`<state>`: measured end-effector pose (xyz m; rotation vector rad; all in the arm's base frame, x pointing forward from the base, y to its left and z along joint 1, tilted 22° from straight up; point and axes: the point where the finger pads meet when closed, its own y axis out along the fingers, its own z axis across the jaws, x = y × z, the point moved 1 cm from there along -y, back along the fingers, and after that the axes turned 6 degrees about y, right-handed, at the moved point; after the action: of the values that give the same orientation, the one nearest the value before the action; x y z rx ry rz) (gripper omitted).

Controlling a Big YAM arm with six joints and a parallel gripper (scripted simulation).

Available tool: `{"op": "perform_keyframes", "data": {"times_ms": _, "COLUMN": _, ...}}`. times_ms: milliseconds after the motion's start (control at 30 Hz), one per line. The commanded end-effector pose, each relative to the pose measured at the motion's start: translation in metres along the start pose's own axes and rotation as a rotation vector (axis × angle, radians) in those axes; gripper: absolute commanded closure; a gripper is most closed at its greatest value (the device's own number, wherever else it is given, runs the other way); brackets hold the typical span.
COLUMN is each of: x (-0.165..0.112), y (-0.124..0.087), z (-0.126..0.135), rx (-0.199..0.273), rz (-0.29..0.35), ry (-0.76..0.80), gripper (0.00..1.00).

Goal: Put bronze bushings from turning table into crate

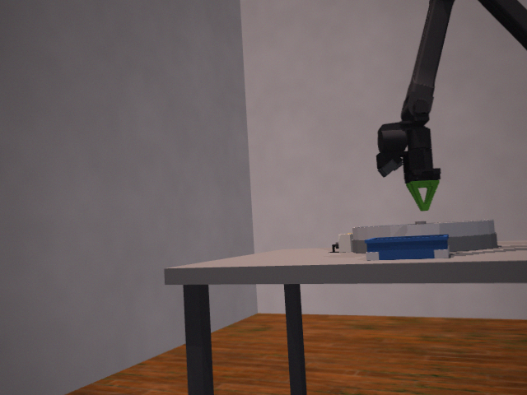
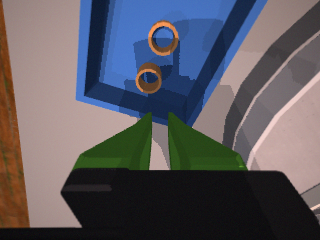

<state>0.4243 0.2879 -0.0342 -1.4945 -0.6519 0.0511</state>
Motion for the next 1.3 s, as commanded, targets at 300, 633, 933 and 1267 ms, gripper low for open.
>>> {"op": "perform_keyframes", "data": {"times_ms": 300, "x": 0.006, "y": -0.003, "z": 0.008, "rx": 0.005, "rz": -0.011, "ry": 0.001, "gripper": 0.86}}
{"op": "perform_keyframes", "data": {"times_ms": 633, "x": 0.006, "y": -0.003, "z": 0.008, "rx": 0.005, "rz": -0.011, "ry": 0.001, "gripper": 0.86}}
{"op": "perform_keyframes", "data": {"times_ms": 933, "x": 0.006, "y": -0.003, "z": 0.008, "rx": 0.005, "rz": -0.011, "ry": 0.001, "gripper": 0.86}}
{"op": "perform_keyframes", "data": {"times_ms": 1267, "x": -0.018, "y": -0.011, "z": -0.046, "rx": 0.002, "rz": -0.041, "ry": 0.003, "gripper": 0.87}}
